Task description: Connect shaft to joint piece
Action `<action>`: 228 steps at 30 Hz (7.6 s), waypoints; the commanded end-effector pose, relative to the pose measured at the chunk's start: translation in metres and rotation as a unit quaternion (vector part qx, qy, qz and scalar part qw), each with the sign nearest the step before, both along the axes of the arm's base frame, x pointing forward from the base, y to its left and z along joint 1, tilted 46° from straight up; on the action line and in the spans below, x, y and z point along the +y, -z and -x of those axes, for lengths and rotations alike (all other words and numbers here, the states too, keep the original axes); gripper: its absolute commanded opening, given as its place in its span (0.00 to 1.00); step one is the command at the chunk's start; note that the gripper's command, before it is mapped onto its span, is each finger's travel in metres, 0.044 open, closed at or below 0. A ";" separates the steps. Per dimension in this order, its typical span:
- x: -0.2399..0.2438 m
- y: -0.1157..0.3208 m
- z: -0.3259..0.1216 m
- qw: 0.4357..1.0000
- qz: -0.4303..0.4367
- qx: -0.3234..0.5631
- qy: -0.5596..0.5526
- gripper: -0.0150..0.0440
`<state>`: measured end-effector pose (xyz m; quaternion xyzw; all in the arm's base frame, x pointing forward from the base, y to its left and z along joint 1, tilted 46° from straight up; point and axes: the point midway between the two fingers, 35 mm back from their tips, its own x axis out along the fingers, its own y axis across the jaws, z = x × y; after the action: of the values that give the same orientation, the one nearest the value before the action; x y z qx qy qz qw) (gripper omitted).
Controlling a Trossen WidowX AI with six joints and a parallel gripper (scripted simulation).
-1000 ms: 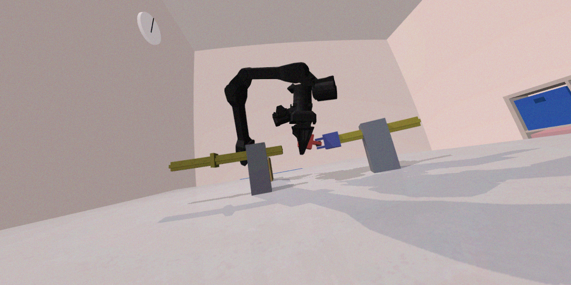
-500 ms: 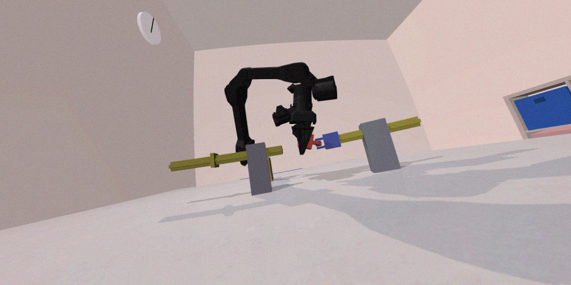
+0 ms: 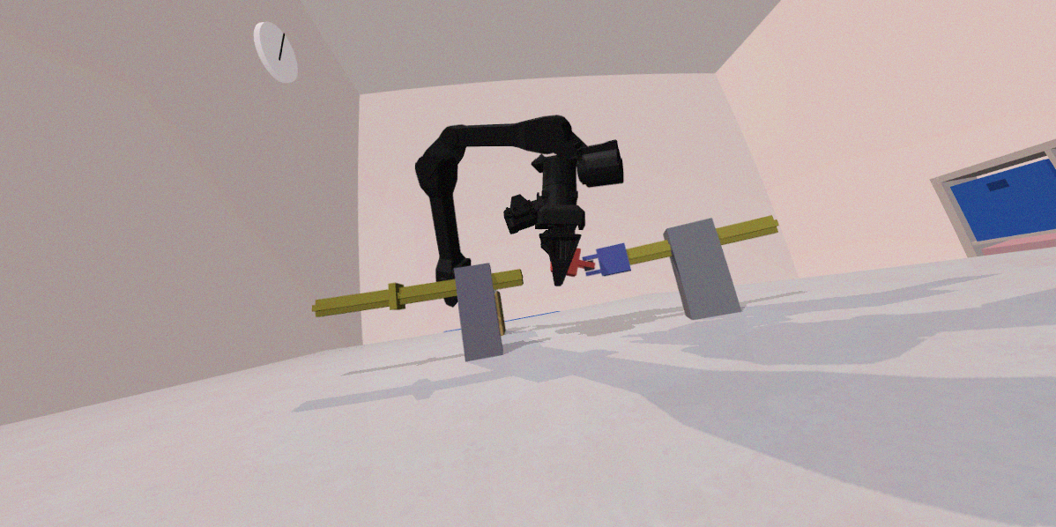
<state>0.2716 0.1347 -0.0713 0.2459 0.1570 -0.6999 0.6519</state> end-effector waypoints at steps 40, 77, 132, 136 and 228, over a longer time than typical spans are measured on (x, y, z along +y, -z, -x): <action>0.000 0.000 0.000 1.000 0.000 0.000 0.000 0.50; -0.015 0.011 -0.008 0.980 -0.185 0.046 -0.065 0.25; 0.001 0.000 -0.007 0.995 -0.059 0.059 -0.053 1.00; 0.009 -0.007 -0.007 0.997 -0.004 0.058 -0.058 1.00; -0.006 -0.130 -0.013 0.932 -0.352 0.045 -0.074 1.00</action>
<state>0.2840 0.1305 0.0577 0.4134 0.4403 -0.5601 0.5670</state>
